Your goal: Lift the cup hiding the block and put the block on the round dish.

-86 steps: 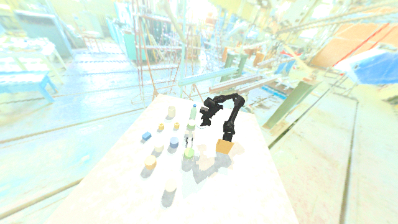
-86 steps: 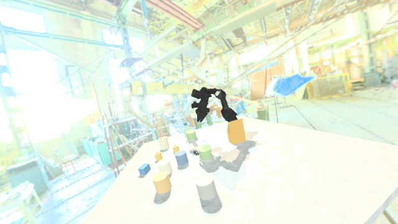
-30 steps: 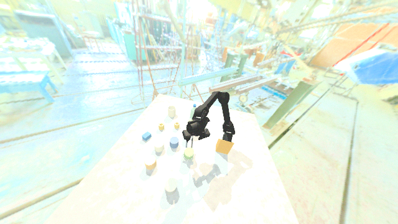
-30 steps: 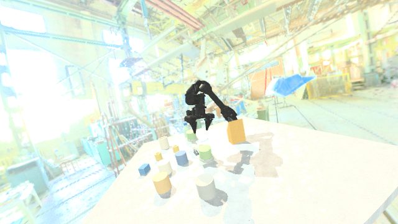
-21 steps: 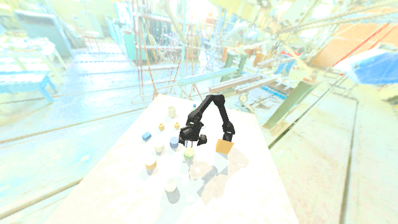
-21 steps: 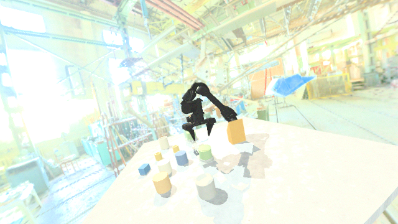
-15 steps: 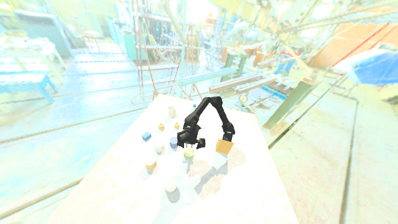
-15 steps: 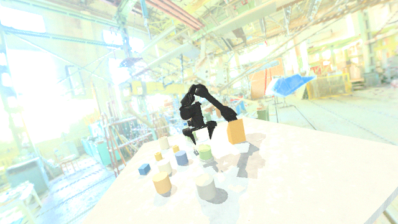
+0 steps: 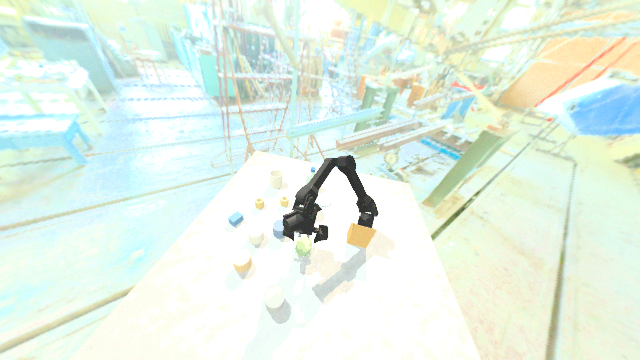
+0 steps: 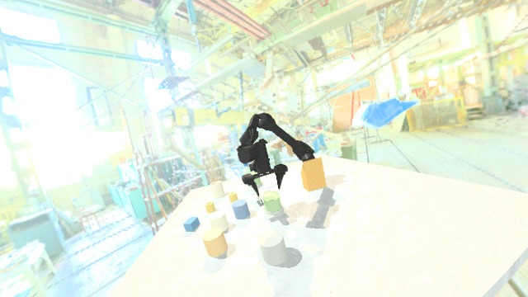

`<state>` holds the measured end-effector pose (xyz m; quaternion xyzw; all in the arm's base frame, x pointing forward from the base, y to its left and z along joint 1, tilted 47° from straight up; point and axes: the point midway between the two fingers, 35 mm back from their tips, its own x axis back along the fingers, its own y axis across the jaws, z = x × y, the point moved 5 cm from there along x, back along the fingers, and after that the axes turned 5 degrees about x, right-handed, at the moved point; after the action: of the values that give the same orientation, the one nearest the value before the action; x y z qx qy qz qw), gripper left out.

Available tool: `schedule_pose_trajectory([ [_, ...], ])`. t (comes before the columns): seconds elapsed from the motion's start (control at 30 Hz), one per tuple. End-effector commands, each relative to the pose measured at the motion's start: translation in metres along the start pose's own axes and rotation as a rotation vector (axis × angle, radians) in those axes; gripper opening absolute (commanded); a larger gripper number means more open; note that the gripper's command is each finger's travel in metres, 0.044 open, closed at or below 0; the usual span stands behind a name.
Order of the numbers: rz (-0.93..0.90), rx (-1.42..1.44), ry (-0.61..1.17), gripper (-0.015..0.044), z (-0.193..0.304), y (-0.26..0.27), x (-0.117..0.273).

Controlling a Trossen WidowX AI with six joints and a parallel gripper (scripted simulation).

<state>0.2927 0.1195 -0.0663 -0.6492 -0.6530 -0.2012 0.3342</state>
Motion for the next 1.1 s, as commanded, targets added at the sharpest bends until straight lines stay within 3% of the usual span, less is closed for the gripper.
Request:
schedule_pose_trajectory([
  [0.0,0.01,0.01,-0.008,0.044,-0.001,-0.002,-0.009],
  [1.07,0.01,0.009,-0.011,0.044,-0.002,-0.004,-0.059],
])
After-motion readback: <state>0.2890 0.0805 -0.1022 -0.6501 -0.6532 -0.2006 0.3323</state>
